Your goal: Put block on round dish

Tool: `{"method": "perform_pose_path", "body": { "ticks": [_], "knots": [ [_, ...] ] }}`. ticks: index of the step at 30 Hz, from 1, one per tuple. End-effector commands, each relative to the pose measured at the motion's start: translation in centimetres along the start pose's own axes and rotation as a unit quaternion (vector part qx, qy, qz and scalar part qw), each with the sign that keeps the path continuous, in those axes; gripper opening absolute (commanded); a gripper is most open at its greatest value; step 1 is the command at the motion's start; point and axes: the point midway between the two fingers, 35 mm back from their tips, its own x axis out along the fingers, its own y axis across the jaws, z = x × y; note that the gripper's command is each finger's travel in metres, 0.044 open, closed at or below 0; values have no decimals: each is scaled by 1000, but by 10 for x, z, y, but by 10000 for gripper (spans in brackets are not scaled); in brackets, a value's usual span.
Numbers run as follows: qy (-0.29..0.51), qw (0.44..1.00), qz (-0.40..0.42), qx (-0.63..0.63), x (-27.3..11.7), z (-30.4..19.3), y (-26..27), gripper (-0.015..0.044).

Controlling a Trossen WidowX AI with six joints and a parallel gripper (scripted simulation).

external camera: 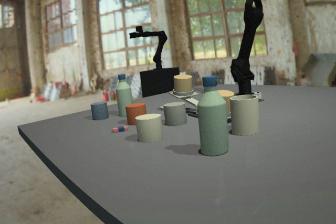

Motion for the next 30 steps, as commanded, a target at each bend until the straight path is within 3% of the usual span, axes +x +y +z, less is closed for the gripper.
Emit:
{"method": "perform_pose_path", "body": {
  "ticks": [1,14,30],
  "knots": [
    [-45,998,44,8,-4,15,21,440],
    [-158,964,207,46,-44,43,93,440],
    [-259,859,436,66,-137,43,174,440]
  ]
}}
